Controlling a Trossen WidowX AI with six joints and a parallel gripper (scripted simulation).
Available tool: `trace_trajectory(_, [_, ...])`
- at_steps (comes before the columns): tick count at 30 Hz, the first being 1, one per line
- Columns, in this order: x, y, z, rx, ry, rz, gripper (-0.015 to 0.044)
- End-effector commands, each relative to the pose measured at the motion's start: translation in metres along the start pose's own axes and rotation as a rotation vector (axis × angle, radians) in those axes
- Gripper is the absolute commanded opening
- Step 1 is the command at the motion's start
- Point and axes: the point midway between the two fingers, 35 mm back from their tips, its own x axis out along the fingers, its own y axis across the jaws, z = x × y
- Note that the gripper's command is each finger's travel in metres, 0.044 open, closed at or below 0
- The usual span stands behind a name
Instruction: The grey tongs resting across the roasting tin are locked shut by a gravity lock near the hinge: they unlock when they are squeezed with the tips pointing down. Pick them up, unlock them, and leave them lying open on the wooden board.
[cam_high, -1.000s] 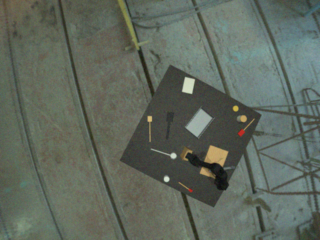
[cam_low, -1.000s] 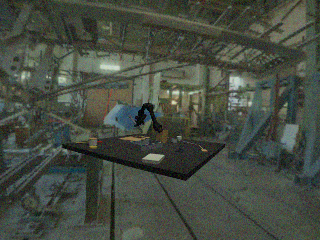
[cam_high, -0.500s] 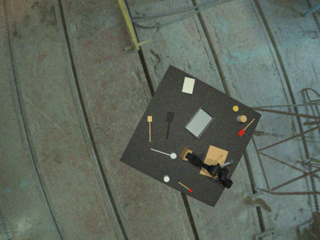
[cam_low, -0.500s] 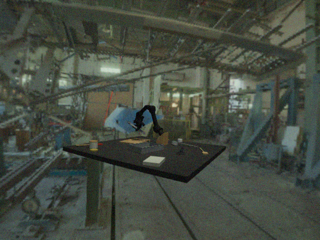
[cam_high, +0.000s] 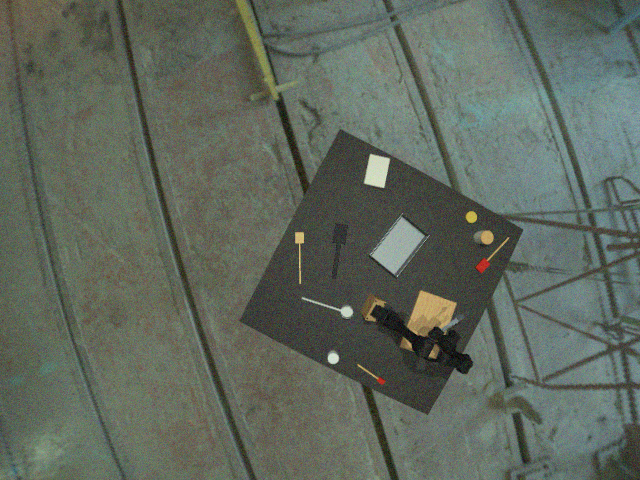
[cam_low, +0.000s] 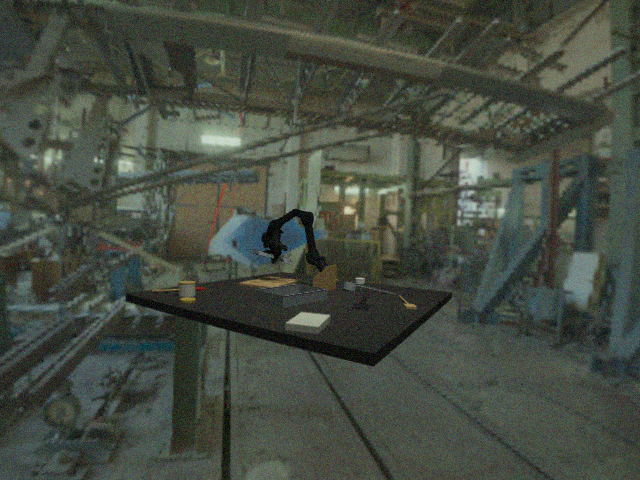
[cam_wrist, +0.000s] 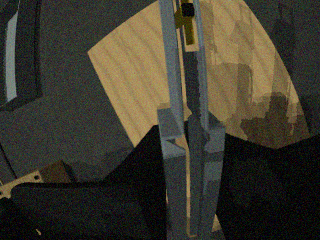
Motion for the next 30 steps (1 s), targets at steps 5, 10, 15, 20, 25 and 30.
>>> trace_trajectory(5, [-0.010,-0.009,0.005,0.022,0.128,-0.088,-0.0150])
trace_trajectory(10, [-0.017,-0.015,0.008,0.044,0.190,-0.155,-0.0150])
trace_trajectory(15, [-0.026,-0.022,0.012,0.070,0.238,-0.235,-0.0150])
trace_trajectory(20, [-0.036,-0.029,0.017,0.100,0.271,-0.322,-0.0150])
trace_trajectory(25, [-0.038,-0.030,0.018,0.105,0.274,-0.334,-0.0150])
trace_trajectory(30, [-0.038,-0.030,0.018,0.105,0.274,-0.334,-0.0150])
